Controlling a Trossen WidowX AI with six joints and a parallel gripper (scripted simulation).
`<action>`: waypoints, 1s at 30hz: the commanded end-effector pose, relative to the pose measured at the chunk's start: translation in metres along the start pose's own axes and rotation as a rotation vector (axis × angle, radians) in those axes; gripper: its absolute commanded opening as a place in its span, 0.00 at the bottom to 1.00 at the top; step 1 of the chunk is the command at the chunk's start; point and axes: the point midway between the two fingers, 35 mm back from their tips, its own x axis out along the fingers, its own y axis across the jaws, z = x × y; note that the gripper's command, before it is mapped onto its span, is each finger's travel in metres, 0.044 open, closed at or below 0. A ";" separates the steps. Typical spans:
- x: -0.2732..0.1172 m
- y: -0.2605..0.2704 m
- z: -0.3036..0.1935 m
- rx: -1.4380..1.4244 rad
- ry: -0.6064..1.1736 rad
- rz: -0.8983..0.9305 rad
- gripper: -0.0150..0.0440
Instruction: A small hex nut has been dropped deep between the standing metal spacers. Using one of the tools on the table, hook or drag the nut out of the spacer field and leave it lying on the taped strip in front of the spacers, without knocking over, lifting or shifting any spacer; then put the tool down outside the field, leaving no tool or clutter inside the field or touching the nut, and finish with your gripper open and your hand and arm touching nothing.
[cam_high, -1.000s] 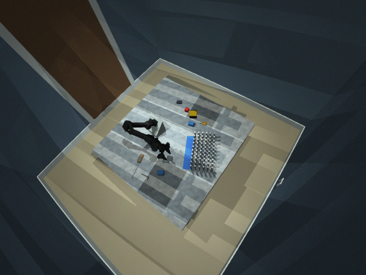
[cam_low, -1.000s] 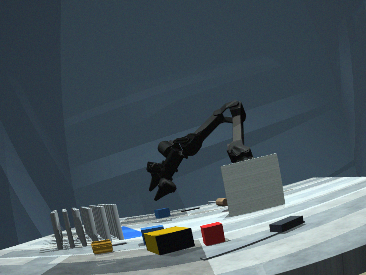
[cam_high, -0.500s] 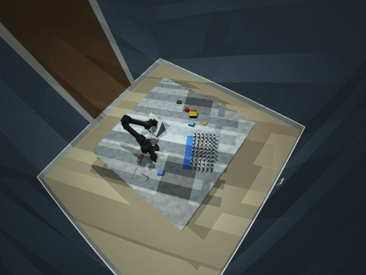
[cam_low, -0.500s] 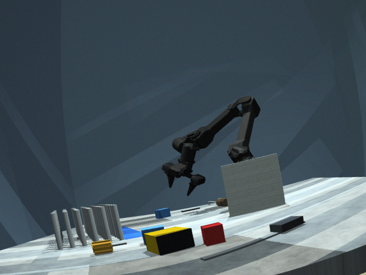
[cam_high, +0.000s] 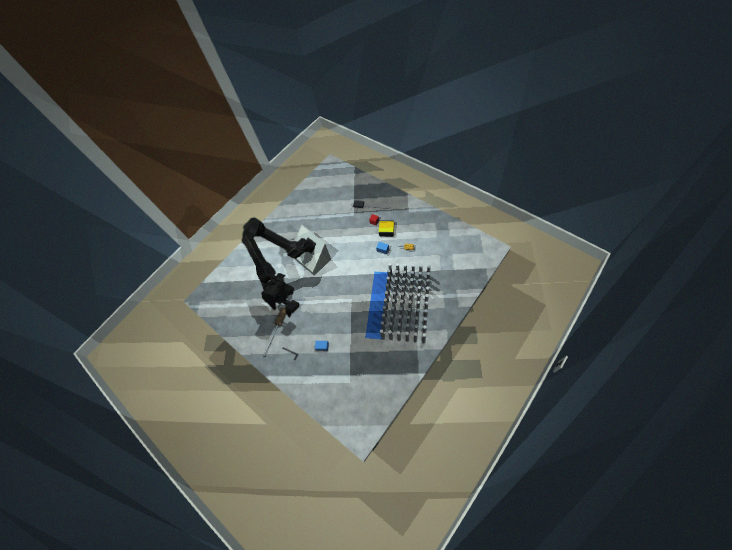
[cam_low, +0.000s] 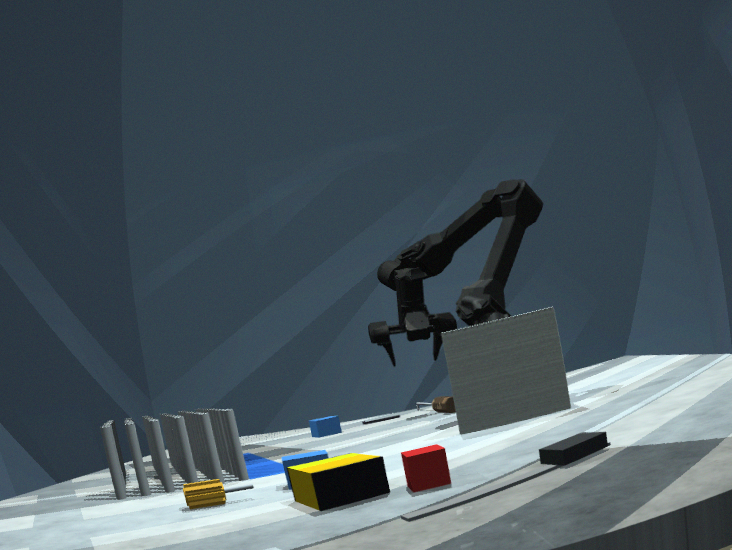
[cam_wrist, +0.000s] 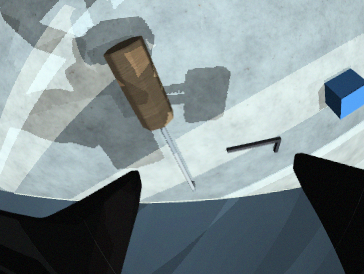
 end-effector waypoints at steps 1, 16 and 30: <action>-0.016 0.048 -0.010 -0.268 -0.003 0.134 1.00; -0.011 0.048 -0.008 0.197 0.029 0.126 1.00; 0.001 0.047 -0.002 1.487 0.107 0.076 1.00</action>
